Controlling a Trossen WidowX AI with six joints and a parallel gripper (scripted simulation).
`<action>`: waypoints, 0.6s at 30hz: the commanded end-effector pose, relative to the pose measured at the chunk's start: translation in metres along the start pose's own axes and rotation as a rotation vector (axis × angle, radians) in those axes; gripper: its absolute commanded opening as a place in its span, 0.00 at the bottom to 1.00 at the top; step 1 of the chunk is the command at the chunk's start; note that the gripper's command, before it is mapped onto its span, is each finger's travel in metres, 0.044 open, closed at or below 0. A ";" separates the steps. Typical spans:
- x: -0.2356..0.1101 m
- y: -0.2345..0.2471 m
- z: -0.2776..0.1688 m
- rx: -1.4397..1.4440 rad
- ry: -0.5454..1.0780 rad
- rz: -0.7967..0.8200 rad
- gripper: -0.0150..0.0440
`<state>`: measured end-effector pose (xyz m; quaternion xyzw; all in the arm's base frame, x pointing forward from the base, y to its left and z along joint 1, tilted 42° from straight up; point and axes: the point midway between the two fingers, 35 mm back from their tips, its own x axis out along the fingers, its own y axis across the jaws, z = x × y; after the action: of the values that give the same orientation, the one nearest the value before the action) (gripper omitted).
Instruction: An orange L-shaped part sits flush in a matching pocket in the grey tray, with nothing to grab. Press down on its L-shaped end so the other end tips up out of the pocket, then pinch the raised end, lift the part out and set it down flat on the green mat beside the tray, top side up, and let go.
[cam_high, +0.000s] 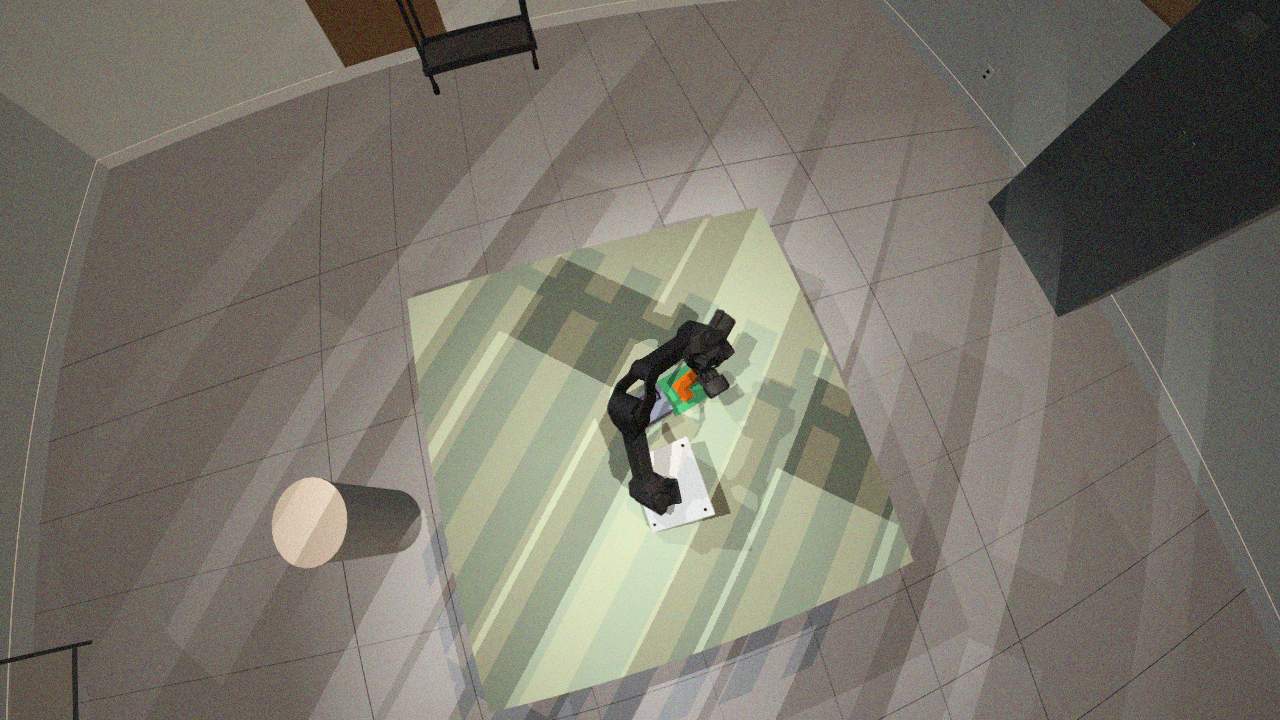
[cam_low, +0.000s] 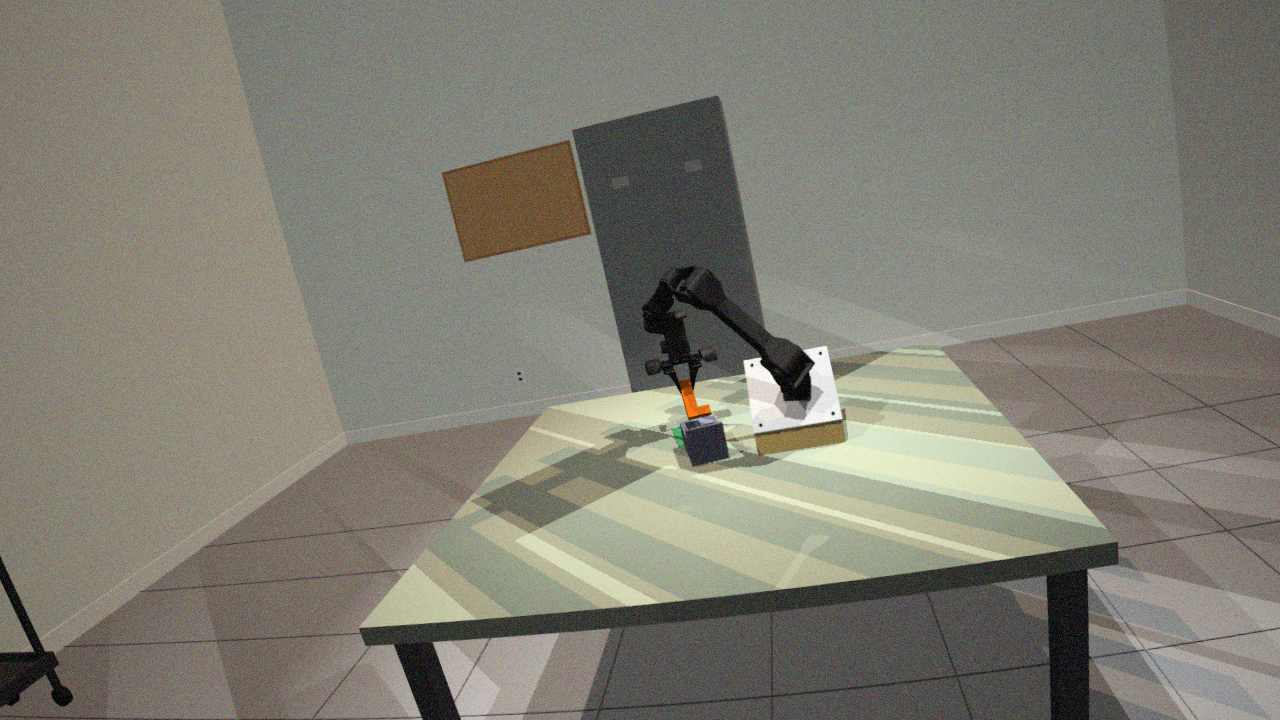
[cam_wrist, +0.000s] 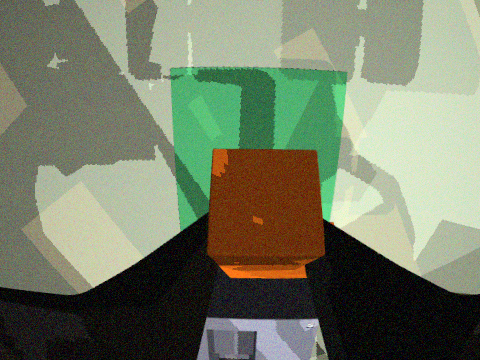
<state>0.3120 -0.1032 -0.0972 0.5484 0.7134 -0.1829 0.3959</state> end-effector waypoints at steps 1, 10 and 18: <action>0.010 -0.002 -0.001 0.010 0.013 -0.002 0.25; 0.024 -0.002 -0.002 0.010 0.014 -0.002 0.25; 0.036 -0.002 -0.002 0.010 0.014 -0.002 0.25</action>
<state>0.3103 -0.0859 -0.1169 0.5488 0.7130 -0.1822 0.3966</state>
